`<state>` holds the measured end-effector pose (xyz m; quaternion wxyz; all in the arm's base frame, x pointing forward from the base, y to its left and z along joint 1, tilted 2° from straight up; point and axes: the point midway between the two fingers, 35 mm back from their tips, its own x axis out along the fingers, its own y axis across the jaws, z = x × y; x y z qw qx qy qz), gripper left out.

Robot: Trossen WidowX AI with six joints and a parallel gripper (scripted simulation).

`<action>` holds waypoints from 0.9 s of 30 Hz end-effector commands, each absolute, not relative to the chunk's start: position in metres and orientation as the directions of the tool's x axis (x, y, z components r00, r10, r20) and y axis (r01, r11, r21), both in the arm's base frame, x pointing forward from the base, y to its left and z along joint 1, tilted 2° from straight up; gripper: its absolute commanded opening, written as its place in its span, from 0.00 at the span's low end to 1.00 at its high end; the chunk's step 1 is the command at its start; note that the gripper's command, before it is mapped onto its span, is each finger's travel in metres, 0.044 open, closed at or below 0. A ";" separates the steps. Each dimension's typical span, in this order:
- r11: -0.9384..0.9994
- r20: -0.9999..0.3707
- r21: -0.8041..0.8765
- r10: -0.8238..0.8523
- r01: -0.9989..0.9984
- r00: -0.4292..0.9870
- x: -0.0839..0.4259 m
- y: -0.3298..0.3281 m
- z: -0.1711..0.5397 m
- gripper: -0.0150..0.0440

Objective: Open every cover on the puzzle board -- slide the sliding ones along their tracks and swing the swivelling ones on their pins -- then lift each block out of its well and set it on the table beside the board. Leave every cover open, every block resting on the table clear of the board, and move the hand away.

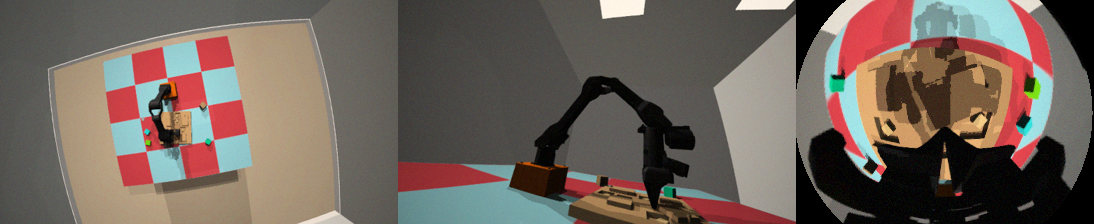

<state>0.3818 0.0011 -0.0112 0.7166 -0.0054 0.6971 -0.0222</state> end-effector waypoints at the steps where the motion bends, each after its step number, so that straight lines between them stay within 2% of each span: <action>1: 0.999 -0.999 -0.036 -0.037 0.026 0.027 0.386 0.005 -0.012 0.25; 27: 0.999 -0.999 -0.035 -0.035 0.026 0.029 0.411 0.024 -0.011 0.25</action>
